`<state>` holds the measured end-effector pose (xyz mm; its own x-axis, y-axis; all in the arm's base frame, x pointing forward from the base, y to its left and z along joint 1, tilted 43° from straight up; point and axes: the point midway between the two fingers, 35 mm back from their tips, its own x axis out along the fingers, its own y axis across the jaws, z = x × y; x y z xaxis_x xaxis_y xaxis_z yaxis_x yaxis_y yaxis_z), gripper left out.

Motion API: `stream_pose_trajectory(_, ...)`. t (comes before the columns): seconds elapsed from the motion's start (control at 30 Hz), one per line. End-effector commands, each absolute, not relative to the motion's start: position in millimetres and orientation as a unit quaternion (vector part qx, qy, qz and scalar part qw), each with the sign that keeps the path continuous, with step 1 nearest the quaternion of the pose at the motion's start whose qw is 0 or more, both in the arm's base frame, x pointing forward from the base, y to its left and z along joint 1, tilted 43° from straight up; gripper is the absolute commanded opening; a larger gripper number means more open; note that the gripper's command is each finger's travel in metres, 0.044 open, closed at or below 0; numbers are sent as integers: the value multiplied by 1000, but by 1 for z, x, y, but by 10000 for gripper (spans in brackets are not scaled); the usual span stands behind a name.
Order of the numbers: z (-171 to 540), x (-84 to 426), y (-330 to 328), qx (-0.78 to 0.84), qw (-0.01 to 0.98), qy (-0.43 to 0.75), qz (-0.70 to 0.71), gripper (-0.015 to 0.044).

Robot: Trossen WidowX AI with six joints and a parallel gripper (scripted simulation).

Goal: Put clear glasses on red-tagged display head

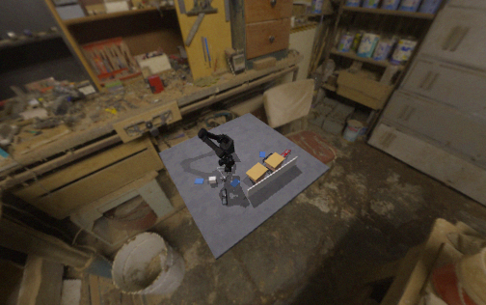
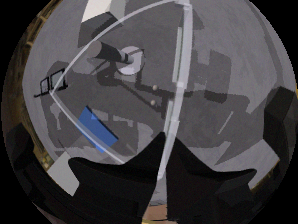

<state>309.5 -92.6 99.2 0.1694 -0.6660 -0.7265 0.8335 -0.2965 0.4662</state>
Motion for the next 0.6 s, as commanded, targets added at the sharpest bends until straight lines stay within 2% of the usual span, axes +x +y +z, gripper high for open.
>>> stream_pose_trajectory(0.0,95,308,-89,489,587,87,-639,0)
stream_pose_trajectory(0.57,85,309,-78,489,587,87,-639,0)
